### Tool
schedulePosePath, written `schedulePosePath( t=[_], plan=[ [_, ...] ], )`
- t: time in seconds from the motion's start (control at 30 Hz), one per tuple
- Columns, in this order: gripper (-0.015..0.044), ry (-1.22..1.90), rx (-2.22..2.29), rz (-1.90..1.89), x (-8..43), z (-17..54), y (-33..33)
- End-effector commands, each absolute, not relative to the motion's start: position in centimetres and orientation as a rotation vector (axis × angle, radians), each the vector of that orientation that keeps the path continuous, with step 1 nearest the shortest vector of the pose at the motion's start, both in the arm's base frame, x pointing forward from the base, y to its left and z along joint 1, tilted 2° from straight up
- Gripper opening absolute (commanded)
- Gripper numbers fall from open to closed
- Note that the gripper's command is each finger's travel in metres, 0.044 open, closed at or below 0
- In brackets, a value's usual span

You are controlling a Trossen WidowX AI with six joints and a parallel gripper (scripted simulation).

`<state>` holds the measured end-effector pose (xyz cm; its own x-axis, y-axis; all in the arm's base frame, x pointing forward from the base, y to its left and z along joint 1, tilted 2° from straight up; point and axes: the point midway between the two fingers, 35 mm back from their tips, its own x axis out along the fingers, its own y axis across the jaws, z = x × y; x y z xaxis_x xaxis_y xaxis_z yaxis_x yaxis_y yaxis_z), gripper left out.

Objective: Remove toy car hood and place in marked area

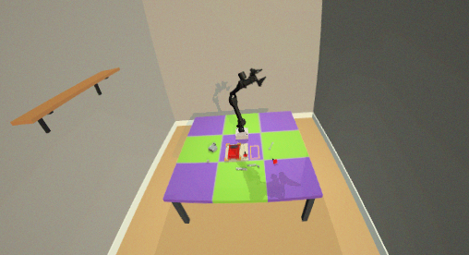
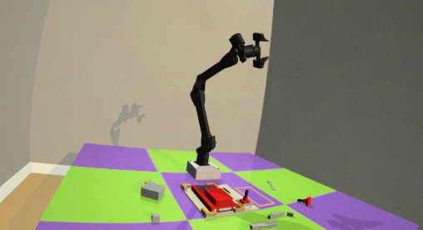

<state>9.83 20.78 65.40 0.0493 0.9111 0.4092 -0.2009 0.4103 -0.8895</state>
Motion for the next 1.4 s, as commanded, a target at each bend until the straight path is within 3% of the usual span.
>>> schedulePosePath(
  t=[0.0, 0.37, 0.87, 1.13, 1.37],
  plan=[
    [0.044, -1.047, -0.743, 0.99, 14.2, 63.2, 21.9],
    [0.044, -0.543, -0.692, 0.872, 26.5, 55.8, 20.6],
    [0.044, 0.072, -0.531, 0.666, 38.3, 43.2, 13.7],
    [0.044, 0.45, -0.399, 0.496, 42.1, 34.0, 7.0],
    [0.044, 0.774, -0.259, 0.32, 42.5, 25.9, 0.4]
  ],
)
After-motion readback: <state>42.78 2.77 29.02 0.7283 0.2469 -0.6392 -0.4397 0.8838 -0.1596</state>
